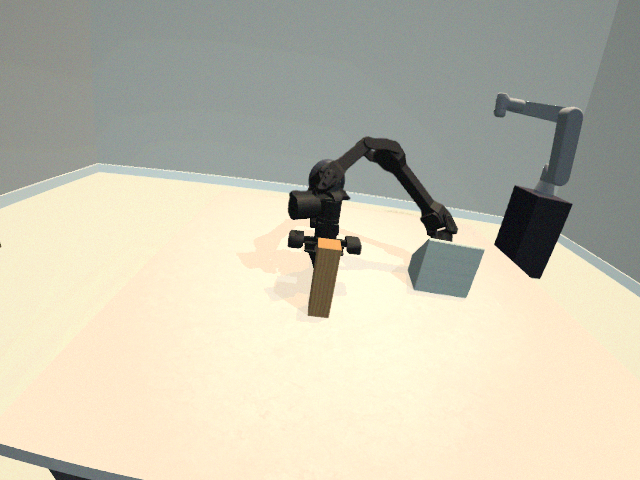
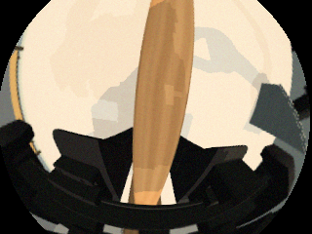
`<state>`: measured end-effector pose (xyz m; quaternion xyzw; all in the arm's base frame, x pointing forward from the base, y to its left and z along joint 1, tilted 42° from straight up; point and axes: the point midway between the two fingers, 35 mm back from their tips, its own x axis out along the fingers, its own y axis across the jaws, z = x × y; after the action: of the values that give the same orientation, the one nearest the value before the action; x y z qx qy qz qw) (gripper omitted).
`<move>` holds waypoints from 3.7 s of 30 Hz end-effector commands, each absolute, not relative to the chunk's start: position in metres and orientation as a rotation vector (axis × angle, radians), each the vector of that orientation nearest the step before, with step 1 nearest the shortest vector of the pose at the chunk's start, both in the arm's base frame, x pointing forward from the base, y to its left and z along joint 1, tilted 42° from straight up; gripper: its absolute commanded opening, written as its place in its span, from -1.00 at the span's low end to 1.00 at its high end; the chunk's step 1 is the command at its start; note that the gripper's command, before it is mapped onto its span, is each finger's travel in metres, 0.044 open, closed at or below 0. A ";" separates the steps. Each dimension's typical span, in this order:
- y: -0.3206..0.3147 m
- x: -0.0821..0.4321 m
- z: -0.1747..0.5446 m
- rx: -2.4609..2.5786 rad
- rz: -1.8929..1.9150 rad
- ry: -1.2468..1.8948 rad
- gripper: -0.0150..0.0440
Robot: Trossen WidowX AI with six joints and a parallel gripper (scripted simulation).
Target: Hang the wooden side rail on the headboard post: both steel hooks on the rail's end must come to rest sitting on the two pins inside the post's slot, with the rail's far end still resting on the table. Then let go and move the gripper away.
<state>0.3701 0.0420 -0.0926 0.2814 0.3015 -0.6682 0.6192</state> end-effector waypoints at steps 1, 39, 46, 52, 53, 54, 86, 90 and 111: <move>0.048 0.372 -0.092 0.655 -1.525 0.693 -0.49; 0.052 0.374 -0.092 0.655 -1.525 0.693 -0.49; 0.052 0.373 -0.093 0.655 -1.525 0.693 -0.49; 0.052 0.372 -0.094 0.655 -1.525 0.693 -0.49; 0.052 0.372 -0.094 0.655 -1.525 0.693 -0.49; 0.052 0.372 -0.094 0.655 -1.525 0.693 -0.49; 0.050 0.371 -0.099 0.655 -1.525 0.693 -0.49; 0.050 0.371 -0.099 0.655 -1.525 0.693 -0.49; 0.047 0.370 -0.102 0.655 -1.525 0.693 -0.49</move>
<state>0.3705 0.0445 -0.1005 0.2823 0.2976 -0.6666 0.6224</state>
